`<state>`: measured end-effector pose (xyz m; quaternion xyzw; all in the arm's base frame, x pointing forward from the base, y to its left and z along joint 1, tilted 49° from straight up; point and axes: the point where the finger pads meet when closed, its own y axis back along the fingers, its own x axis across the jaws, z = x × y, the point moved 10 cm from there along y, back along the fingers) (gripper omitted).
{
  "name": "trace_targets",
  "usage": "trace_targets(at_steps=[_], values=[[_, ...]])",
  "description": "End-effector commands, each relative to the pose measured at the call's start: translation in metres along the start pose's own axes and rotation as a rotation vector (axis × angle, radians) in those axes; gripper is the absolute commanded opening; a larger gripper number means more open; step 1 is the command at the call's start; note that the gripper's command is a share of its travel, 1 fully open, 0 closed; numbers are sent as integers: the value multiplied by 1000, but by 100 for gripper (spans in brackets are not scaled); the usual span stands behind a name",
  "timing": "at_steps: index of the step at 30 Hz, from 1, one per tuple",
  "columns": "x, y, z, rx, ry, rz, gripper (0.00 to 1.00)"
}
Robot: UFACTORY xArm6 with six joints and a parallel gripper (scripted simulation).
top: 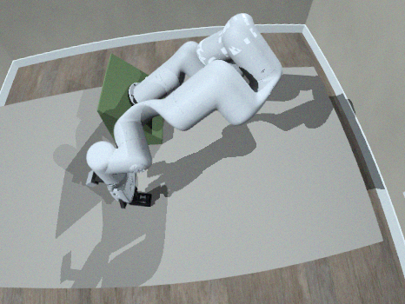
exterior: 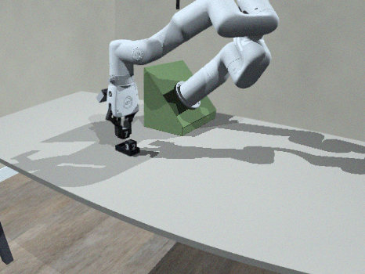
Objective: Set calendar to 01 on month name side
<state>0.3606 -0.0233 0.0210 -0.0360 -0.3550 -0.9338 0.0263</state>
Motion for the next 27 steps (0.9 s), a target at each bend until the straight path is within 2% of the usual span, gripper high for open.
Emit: trace_targets(at_steps=[1, 27], values=[[-1, 0, 0, 1, 1, -3, 27], [-1, -16, 0, 1, 1, -3, 27]])
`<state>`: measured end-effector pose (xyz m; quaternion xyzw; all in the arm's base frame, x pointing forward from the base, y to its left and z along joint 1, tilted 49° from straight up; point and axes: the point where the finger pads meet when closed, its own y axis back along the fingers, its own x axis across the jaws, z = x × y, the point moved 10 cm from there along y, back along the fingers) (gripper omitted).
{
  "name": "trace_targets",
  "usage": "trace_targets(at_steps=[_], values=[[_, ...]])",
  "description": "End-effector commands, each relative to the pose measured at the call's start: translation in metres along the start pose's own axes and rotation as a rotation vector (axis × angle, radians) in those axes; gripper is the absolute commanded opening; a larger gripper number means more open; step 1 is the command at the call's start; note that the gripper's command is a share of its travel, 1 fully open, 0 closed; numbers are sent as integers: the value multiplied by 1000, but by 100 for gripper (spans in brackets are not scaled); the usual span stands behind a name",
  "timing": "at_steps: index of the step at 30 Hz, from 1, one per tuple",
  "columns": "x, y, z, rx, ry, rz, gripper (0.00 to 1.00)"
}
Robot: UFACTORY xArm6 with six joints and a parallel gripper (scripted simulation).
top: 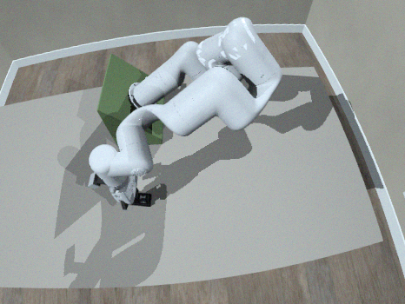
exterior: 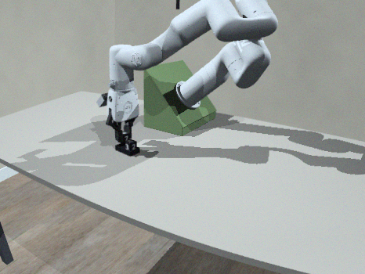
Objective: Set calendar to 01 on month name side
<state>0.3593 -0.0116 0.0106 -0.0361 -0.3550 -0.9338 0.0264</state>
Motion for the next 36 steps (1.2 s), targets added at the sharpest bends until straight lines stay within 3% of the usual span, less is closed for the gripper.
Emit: trace_targets(at_steps=[1, 36], values=[[-1, -1, 0, 1, 1, -3, 27], [-1, -7, 0, 1, 1, -3, 27]])
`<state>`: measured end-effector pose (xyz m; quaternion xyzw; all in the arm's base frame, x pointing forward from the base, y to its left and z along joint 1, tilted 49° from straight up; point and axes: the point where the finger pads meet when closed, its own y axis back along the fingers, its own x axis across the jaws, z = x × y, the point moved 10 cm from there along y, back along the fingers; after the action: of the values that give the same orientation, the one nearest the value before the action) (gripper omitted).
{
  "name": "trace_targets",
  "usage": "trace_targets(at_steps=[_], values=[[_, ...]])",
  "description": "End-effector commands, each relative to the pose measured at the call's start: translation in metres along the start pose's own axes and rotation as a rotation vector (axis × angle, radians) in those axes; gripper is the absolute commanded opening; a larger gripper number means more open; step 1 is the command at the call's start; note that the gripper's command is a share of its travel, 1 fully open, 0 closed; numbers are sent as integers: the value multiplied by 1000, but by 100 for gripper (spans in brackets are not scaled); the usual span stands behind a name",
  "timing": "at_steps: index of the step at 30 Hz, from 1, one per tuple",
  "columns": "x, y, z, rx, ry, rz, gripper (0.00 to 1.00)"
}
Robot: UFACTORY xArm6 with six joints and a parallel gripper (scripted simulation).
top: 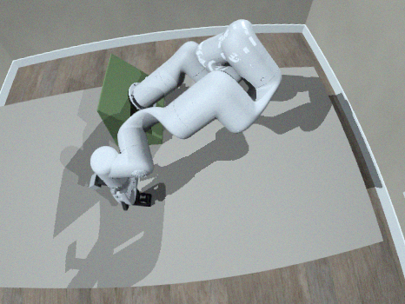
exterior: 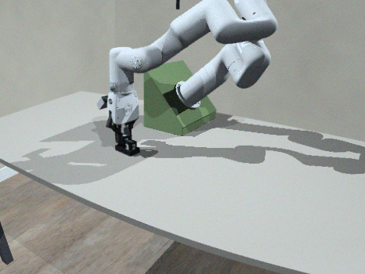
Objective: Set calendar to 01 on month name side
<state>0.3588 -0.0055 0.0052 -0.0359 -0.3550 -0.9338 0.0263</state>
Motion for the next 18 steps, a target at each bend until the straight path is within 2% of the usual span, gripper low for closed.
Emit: trace_targets(at_steps=[1, 18], values=[[-1, 1, 0, 1, 1, -3, 27], [-1, -2, 0, 1, 1, -3, 27]])
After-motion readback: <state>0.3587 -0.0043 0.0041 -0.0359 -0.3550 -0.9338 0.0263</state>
